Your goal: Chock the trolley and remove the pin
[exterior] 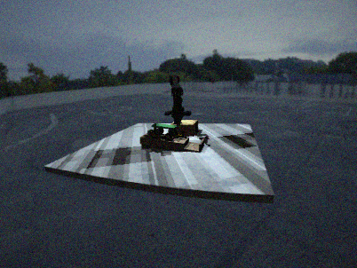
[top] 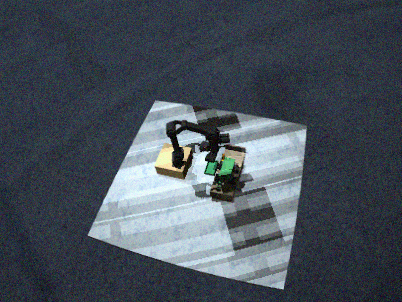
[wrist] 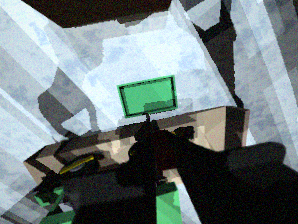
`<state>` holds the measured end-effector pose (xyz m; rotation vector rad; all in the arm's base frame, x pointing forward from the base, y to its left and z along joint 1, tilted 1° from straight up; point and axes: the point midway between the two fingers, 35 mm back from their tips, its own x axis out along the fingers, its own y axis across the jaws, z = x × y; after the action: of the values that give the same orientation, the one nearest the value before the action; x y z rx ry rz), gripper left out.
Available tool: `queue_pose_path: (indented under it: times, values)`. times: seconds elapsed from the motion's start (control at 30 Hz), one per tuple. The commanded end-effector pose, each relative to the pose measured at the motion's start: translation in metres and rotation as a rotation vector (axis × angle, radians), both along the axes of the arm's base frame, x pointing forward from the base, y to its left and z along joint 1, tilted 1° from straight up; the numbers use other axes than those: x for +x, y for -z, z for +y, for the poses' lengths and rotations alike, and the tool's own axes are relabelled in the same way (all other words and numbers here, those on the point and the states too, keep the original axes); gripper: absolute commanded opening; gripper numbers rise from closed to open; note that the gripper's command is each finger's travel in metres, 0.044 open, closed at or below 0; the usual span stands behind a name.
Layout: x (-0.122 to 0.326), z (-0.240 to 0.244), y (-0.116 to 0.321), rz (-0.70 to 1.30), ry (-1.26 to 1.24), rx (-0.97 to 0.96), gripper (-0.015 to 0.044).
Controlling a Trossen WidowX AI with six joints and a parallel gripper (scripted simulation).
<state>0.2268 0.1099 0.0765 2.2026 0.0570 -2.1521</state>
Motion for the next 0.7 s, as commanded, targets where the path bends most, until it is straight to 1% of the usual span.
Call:
queue_pose_path:
  times: [0.0,0.33,0.5,0.67]
  values:
    - [0.0,0.0,0.0,0.0,-0.019,0.006,0.0]
    - [-0.025,-0.002,0.019,0.006,-0.041,0.008,0.0]
    - [-0.026,-0.003,0.021,0.006,-0.042,0.004,0.0]
    - [-0.025,-0.005,0.033,-0.001,-0.039,-0.1,0.0]
